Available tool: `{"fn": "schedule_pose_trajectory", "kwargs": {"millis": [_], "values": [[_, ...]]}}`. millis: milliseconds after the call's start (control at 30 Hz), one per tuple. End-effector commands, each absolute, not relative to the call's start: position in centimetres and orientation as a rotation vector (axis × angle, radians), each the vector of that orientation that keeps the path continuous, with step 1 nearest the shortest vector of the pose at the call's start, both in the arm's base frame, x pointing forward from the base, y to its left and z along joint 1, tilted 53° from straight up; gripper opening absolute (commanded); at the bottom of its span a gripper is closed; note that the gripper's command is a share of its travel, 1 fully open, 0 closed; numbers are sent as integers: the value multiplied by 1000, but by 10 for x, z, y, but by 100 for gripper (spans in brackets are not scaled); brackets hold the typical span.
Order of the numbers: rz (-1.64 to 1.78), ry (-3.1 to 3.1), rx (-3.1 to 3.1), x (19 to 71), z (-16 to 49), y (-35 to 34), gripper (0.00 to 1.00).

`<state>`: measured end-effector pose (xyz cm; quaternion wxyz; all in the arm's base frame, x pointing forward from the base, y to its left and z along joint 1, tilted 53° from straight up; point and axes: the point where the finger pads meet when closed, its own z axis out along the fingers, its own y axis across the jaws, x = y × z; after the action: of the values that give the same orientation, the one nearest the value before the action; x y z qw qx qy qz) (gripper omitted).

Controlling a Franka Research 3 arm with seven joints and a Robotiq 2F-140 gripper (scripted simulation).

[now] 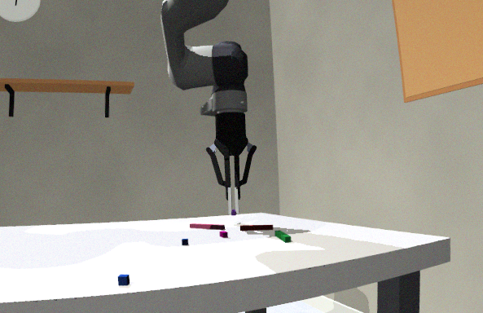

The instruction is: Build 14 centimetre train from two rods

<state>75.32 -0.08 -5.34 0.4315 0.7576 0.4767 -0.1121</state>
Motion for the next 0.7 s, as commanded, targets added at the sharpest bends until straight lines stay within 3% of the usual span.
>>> {"fn": "schedule_pose_trajectory", "kwargs": {"millis": [0, 667], "values": [[-281, 1185, 1893, 746, -37, 21, 12], [-281, 1185, 1893, 734, -9, 57, 12]]}}
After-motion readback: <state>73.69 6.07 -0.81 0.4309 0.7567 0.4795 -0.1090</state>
